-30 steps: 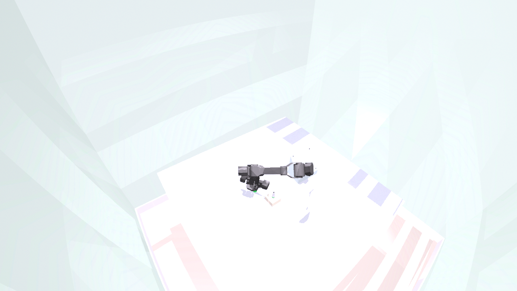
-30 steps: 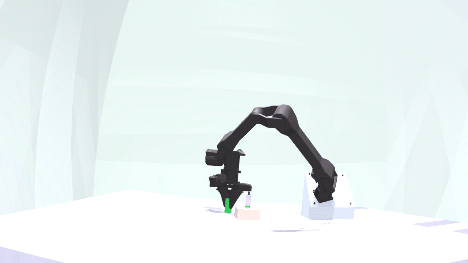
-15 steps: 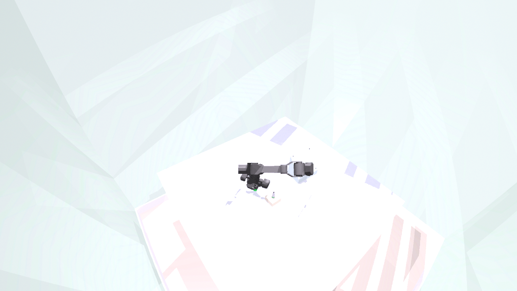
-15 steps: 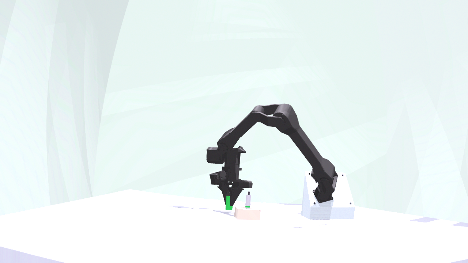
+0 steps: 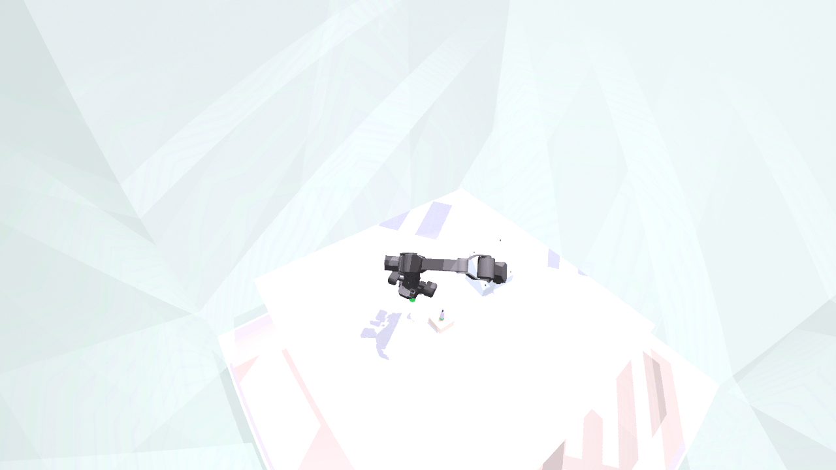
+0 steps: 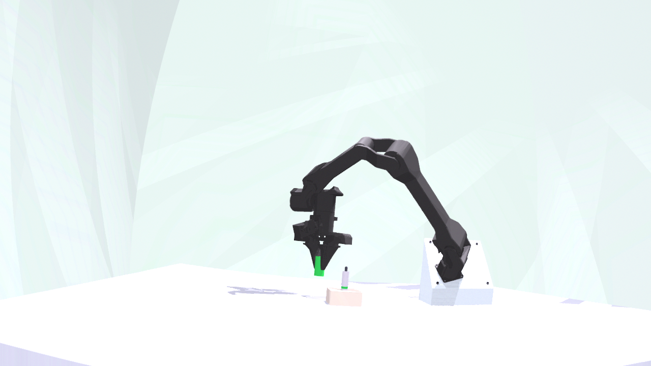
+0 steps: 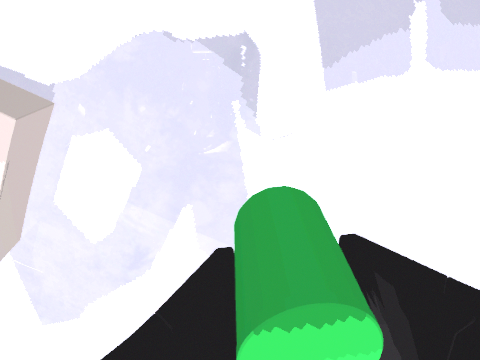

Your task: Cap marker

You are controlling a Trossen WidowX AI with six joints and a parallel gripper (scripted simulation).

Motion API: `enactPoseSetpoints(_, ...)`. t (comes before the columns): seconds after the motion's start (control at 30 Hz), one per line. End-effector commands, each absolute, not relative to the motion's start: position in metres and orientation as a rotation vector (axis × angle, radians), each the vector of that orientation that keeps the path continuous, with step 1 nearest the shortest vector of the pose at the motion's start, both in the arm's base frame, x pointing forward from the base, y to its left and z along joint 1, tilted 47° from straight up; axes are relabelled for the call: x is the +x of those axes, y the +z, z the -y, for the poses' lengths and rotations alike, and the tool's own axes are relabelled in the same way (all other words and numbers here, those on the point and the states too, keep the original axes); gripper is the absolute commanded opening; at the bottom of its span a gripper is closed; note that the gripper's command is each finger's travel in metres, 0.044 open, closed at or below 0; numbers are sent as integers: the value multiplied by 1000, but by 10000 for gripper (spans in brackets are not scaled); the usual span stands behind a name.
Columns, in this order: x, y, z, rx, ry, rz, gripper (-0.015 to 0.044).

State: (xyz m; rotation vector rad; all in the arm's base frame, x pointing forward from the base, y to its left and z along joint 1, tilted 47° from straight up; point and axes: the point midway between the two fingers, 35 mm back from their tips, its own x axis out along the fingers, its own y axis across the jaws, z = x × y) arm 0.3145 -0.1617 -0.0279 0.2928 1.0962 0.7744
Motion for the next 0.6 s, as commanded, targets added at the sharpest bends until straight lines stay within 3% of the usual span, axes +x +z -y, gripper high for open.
enactPoseSetpoints(0.0,314,-23,164,279,778,-1096,0)
enactPoseSetpoints(0.57,302,28,143,281,779,-1097,0)
